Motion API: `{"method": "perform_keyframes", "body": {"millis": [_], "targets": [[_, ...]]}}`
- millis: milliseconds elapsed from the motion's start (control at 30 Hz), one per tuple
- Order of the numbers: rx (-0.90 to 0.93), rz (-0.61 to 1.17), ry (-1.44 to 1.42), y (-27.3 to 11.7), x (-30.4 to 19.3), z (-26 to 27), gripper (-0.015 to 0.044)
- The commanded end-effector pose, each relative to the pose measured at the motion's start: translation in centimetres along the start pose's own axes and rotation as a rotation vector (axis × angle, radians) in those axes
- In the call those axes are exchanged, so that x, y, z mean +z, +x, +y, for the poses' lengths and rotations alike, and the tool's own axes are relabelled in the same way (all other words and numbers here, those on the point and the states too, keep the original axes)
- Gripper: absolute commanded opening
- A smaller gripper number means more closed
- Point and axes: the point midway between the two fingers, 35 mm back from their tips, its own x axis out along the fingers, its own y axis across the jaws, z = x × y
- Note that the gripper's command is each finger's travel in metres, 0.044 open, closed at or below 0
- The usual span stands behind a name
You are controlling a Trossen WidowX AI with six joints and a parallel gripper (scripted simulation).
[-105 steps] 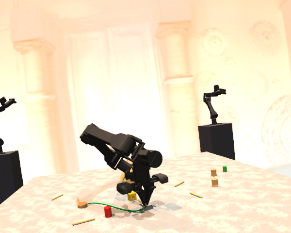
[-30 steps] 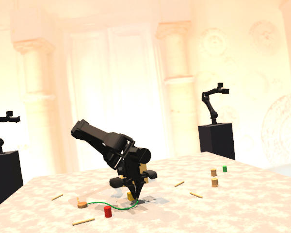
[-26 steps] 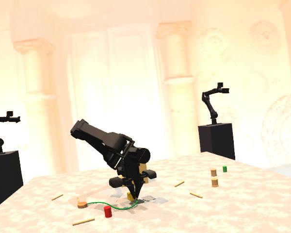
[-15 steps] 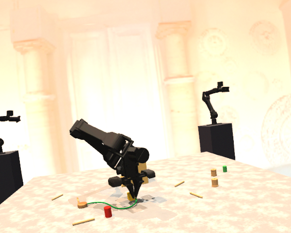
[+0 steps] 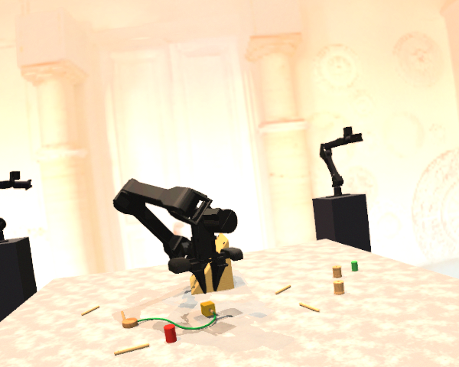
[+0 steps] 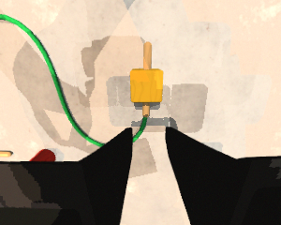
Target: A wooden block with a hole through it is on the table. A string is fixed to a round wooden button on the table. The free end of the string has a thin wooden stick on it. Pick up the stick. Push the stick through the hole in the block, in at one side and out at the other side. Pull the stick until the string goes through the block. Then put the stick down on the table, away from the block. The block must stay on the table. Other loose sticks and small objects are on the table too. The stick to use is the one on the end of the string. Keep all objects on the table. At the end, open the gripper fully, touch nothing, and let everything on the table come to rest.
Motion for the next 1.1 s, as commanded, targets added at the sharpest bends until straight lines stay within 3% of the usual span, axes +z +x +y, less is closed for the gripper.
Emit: {"method": "perform_keyframes", "body": {"millis": [0,267,767,1067], "targets": [[-0.003,0.009,0.008,-2.7,0.1,0.1,0.0124],[0.002,0.008,0.060,-2.2,0.2,-0.1,0.0124],[-0.007,0.003,1.488,-2.3,2.6,-0.1,0.0124],[-0.009,0.000,1.941,-2.3,3.6,-0.1,0.0124]]}}
